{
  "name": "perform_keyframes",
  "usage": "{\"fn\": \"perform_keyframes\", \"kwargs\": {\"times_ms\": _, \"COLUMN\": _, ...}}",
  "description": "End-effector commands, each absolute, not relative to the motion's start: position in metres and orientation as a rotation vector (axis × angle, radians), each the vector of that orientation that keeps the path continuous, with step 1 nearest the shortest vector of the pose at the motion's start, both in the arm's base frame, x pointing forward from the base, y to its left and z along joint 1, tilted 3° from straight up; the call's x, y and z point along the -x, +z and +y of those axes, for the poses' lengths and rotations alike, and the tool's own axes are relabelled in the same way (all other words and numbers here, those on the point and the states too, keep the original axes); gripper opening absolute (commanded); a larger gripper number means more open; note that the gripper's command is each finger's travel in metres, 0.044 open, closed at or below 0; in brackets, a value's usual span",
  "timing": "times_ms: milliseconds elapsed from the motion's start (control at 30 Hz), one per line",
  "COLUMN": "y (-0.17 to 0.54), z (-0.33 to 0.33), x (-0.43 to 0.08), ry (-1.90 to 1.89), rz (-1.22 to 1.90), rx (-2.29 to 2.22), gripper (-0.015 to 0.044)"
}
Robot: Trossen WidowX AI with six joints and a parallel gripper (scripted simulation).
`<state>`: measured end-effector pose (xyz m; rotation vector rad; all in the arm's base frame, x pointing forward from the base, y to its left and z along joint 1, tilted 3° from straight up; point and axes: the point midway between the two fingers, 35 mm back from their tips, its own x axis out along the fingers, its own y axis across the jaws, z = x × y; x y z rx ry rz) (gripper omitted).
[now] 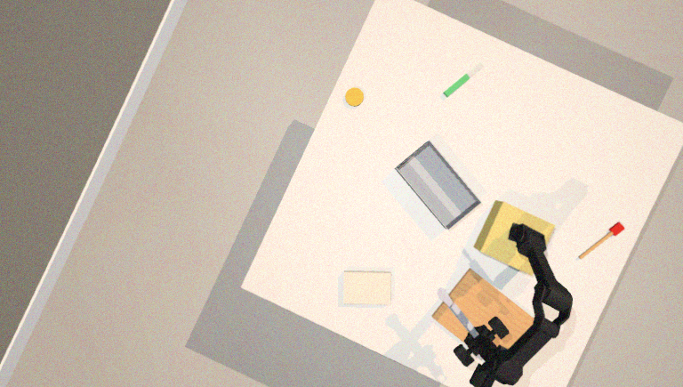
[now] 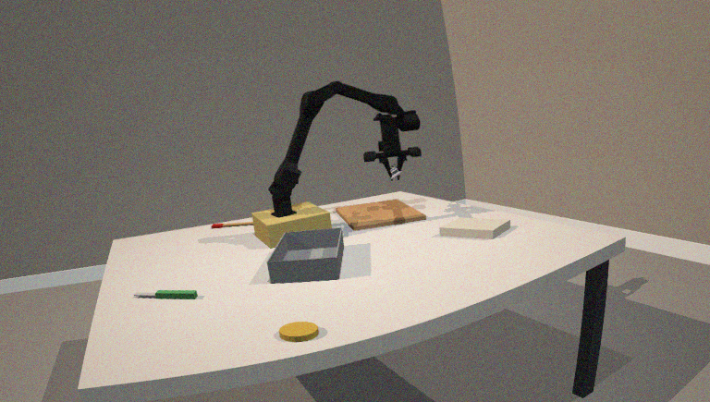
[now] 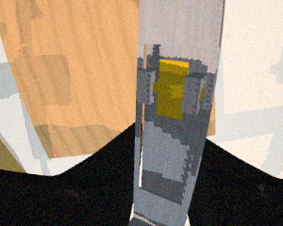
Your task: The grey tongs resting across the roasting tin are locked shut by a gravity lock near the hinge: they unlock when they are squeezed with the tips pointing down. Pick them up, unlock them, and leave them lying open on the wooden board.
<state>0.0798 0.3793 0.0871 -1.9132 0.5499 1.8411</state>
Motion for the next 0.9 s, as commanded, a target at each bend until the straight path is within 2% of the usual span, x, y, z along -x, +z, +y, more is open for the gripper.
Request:
{"fn": "perform_keyframes", "kwargs": {"times_ms": 0, "y": 0.087, "z": 0.388, "x": -0.055, "ry": 1.806, "rz": 0.601, "rx": 1.865, "gripper": -0.0150}}
{"fn": "perform_keyframes", "kwargs": {"times_ms": 500, "y": 0.083, "z": 0.401, "x": 0.041, "ry": 1.667, "rz": 0.778, "rx": 1.717, "gripper": -0.0150}}
{"fn": "perform_keyframes", "kwargs": {"times_ms": 867, "y": 0.083, "z": 0.401, "x": 0.046, "ry": 1.662, "rz": 0.786, "rx": 1.706, "gripper": -0.0150}}
